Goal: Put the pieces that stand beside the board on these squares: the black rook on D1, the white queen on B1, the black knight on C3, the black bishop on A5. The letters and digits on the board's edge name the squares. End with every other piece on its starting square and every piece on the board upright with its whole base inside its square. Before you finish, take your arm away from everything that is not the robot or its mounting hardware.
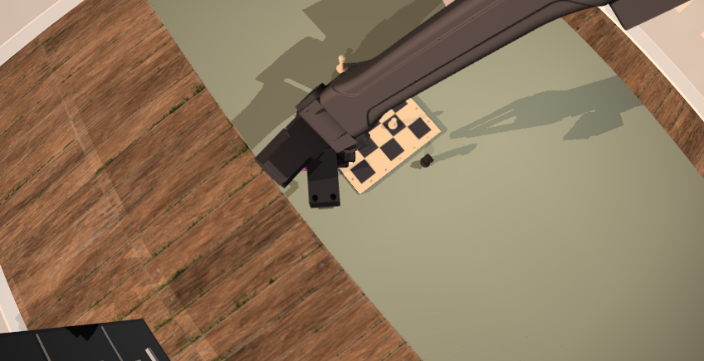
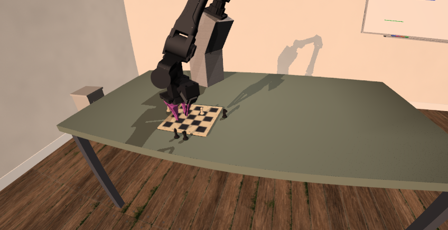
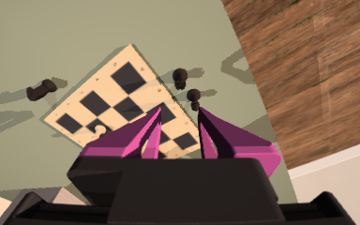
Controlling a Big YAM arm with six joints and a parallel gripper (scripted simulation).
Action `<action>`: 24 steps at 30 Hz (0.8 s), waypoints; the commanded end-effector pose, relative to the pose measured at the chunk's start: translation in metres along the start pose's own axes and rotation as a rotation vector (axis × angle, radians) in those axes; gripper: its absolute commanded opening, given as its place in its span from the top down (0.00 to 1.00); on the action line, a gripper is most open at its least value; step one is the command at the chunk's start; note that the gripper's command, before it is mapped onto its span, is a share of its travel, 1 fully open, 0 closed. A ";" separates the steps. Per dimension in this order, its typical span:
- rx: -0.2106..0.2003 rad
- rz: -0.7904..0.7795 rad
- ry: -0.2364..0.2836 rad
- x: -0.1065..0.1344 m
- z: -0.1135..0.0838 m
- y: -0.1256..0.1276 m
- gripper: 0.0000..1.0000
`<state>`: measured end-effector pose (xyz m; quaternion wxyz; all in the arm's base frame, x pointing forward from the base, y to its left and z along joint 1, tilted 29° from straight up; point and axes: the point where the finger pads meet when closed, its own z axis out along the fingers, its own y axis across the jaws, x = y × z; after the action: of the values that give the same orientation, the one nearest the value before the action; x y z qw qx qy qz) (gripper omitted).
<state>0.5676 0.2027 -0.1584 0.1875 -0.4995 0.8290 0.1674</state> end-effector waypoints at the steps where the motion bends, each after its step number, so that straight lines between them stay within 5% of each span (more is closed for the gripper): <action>1: 0.018 -0.006 -0.018 -0.007 -0.008 -0.014 0.65; 12: 0.013 -0.014 -0.021 -0.014 0.009 -0.007 0.65; 15: 0.033 -0.008 -0.033 -0.018 -0.005 -0.017 0.65; 24: 0.018 -0.006 -0.020 -0.011 0.021 -0.010 0.65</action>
<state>0.5710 0.2116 -0.1719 0.1895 -0.5016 0.8272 0.1678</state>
